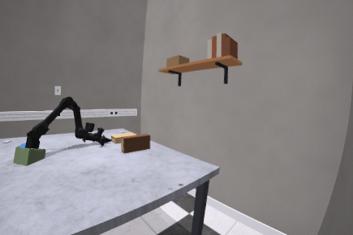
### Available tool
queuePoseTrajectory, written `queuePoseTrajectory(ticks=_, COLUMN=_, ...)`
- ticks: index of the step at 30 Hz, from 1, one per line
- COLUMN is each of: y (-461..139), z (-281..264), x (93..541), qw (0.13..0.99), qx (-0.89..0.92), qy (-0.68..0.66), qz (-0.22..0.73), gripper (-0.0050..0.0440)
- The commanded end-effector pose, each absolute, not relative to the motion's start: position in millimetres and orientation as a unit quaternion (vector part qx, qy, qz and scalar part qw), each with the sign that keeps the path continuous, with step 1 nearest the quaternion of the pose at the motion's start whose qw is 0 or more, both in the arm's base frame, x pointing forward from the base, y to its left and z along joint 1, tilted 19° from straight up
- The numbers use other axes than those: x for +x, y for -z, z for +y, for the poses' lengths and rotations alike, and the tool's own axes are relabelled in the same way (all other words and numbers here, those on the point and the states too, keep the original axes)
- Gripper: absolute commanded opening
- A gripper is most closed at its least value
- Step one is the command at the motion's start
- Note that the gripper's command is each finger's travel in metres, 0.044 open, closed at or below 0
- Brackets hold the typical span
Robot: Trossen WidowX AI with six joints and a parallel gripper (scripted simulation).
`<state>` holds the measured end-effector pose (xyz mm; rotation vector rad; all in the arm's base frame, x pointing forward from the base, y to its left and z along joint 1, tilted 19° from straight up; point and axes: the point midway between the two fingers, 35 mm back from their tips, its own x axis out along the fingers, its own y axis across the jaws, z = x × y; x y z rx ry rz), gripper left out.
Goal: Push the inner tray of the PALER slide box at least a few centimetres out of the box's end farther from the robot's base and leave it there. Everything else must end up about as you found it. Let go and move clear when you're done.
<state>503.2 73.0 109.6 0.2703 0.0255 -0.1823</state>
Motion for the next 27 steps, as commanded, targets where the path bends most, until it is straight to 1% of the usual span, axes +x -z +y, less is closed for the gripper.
queuePoseTrajectory(ticks=1, y=-116.0, z=74.8, x=505.4, qw=0.986, qx=0.137, qy=0.090, qz=0.005, gripper=-0.0050)
queuePoseTrajectory(ticks=27, y=-125.8, z=72.0, x=526.8, qw=0.986, qx=0.138, qy=0.089, qz=0.001, gripper=-0.0050)
